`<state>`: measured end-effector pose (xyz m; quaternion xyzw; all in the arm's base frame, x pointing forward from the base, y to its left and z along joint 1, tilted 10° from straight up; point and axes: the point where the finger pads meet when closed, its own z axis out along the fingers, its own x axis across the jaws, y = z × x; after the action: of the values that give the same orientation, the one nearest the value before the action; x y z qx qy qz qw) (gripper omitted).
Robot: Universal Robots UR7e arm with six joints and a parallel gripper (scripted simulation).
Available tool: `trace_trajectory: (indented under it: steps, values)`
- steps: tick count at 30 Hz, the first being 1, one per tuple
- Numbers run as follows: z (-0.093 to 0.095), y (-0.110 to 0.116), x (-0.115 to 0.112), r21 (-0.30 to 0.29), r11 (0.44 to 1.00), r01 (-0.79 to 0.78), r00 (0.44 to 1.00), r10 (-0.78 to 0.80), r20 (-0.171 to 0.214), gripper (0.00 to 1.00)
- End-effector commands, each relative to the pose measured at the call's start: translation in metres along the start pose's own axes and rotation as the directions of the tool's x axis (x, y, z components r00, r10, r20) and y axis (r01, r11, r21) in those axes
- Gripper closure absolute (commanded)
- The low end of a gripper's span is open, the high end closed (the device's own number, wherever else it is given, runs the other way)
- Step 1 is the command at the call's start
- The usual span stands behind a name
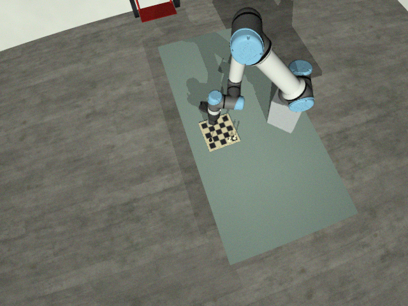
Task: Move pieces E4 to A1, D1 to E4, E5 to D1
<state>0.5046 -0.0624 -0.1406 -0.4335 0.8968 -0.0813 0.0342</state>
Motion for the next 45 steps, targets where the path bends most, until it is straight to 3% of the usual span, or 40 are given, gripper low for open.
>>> trace_trajectory:
  steps: [1, 45]
  values:
    - [-0.0002, -0.0004, -0.0002, 0.001, 1.000, 0.000, 1.000, 0.000, 0.001, 1.00]
    - [0.0036, -0.0004, -0.0002, 0.001, 1.000, 0.000, 1.000, 0.000, 0.001, 1.00]
